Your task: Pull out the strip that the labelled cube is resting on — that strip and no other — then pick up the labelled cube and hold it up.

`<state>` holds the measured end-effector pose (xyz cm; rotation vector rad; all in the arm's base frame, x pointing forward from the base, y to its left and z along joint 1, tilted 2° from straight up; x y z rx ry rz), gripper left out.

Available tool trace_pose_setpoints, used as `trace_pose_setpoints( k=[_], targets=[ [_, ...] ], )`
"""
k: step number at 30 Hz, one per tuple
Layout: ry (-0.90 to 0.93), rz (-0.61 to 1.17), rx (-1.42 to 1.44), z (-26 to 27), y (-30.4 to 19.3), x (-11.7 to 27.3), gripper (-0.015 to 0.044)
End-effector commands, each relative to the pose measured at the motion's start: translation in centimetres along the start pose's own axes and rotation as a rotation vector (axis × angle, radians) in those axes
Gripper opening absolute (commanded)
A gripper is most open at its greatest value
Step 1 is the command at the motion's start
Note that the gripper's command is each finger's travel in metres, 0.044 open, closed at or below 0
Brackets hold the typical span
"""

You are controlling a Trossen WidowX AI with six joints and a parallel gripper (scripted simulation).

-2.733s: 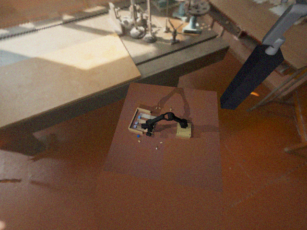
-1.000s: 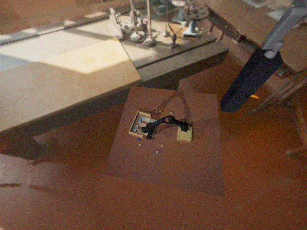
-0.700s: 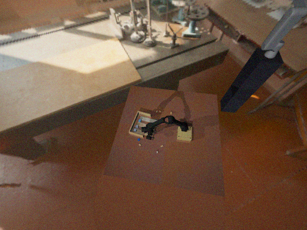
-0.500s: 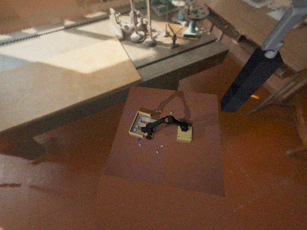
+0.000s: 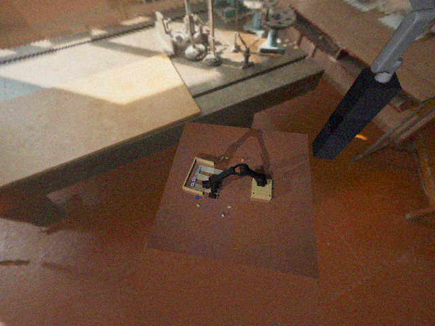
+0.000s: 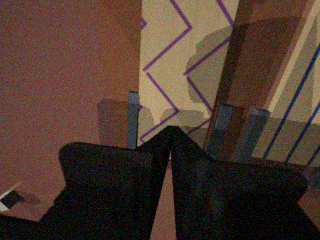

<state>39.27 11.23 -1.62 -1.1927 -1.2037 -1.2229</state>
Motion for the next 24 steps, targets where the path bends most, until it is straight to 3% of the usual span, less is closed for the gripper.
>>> trace_pose_setpoints(
  k=[1,24],
  targets=[
    [0.000,0.022,-0.003,0.1,-1.2,-0.6,0.0000],
    [0.000,0.024,-0.003,0.6,-4.6,-0.7,0.0000]
  ],
)
Point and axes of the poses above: the point midway between the two fingers, 35 mm back from their tips, its own x axis back along the fingers, its own z axis across the jaws, y = z × x, the point moved 2 cm from there along x, back along the fingers, and after that the axes turned 7 degrees about x, right-handed, at the moved point
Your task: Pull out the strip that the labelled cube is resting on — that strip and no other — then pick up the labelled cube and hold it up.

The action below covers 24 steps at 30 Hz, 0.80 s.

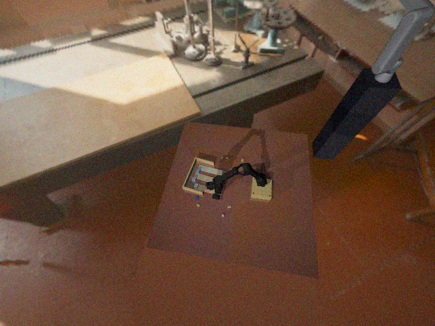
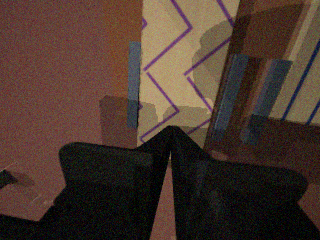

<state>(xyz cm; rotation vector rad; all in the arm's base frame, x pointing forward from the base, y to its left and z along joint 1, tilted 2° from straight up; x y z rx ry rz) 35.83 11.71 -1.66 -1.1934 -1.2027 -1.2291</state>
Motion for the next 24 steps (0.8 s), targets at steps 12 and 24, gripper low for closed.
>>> trace_pose_setpoints(
  k=[12,24],
  targets=[
    [-0.001,0.029,0.001,0.4,-3.0,-0.7,0.0000],
    [-0.001,0.030,0.001,0.7,-4.7,-0.6,0.0000]
  ],
)
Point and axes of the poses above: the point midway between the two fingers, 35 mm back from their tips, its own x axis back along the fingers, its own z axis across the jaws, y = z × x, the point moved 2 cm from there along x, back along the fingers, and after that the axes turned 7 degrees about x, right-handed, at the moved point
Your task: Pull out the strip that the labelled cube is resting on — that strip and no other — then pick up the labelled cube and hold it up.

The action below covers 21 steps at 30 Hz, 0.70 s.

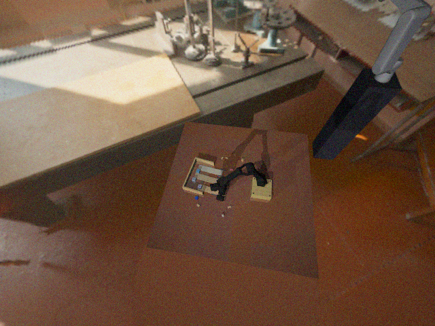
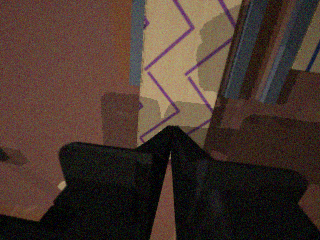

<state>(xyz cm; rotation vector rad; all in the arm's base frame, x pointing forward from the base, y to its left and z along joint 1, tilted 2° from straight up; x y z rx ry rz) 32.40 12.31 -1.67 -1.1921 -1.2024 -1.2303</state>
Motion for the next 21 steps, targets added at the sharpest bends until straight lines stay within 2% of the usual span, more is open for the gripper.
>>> trace_pose_setpoints(
  k=[1,21],
  targets=[
    [-0.002,0.031,0.001,0.1,-1.4,-0.7,0.0000],
    [-0.002,0.033,0.001,0.5,-4.3,-0.6,0.0000]
  ],
)
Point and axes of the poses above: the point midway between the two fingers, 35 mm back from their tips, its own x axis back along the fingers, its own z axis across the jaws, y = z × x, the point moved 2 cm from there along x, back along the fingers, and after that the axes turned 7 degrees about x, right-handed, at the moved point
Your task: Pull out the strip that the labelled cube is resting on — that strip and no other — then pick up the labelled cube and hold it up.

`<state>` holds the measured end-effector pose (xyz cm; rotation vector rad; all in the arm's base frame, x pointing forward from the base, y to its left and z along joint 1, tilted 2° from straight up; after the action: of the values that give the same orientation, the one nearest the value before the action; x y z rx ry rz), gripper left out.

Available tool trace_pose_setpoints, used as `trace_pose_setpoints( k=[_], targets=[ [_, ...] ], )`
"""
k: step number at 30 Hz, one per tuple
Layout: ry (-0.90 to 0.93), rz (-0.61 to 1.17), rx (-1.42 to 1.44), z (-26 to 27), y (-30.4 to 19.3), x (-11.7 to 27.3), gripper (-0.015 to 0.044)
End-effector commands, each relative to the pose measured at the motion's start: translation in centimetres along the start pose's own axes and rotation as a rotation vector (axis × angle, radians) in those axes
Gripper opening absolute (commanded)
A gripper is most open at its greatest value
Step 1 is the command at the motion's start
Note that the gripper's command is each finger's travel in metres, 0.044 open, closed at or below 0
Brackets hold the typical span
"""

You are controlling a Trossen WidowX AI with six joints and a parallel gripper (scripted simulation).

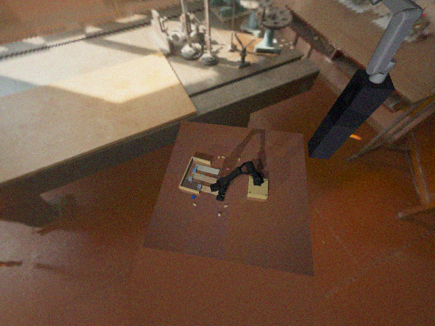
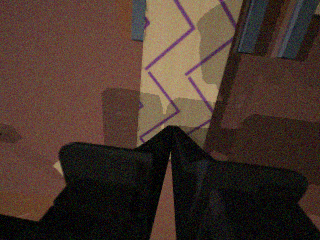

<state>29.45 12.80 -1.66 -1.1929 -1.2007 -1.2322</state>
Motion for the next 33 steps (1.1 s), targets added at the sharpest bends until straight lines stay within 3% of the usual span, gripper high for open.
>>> trace_pose_setpoints(
  k=[1,33],
  targets=[
    [-0.003,0.033,0.003,0.1,-1.5,-0.7,0.0000],
    [-0.002,0.037,0.003,0.8,-6.1,-0.5,0.0000]
  ],
)
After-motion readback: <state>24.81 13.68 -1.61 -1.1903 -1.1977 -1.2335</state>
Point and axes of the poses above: the point midway between the two fingers, 35 mm back from their tips, its own x axis back along the fingers, its own z axis across the jaws, y = z × x, the point moved 2 cm from there along x, back along the fingers, and after that the axes turned 7 degrees about x, right-handed, at the moved point
